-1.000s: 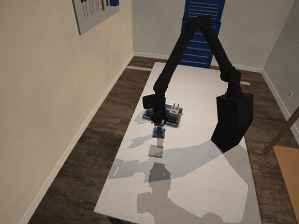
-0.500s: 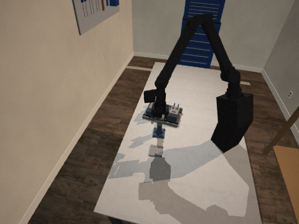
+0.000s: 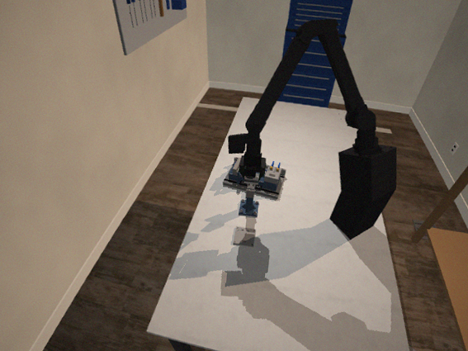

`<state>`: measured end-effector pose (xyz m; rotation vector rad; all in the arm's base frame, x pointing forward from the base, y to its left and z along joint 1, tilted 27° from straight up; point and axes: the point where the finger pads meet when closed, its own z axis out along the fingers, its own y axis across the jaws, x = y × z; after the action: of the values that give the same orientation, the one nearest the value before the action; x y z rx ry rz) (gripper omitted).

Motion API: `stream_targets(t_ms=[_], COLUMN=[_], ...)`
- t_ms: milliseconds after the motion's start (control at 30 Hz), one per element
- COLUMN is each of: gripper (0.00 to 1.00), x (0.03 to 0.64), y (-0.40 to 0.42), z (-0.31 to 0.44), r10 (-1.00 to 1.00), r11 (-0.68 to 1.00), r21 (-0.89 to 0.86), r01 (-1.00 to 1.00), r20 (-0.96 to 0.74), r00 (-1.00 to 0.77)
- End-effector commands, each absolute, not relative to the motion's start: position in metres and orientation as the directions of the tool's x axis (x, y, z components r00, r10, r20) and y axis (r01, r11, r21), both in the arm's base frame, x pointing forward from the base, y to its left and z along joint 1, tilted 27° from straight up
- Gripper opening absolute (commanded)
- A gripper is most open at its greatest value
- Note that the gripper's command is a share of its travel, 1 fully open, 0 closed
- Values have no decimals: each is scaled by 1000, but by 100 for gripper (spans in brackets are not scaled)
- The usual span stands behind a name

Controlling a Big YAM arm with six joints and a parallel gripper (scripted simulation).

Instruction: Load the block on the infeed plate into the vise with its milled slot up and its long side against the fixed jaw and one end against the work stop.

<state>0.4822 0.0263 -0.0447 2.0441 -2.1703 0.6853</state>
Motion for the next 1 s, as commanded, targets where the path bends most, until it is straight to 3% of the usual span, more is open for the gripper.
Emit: stream_targets(t_ms=[0, 967], gripper=[0, 0], x=[491, 489], y=[21, 6], z=[-25, -15], r10=[-933, -933], r11=[-7, -21], r21=[-303, -312], r01=[-953, -950], r20=[345, 348], r00=[-103, -94])
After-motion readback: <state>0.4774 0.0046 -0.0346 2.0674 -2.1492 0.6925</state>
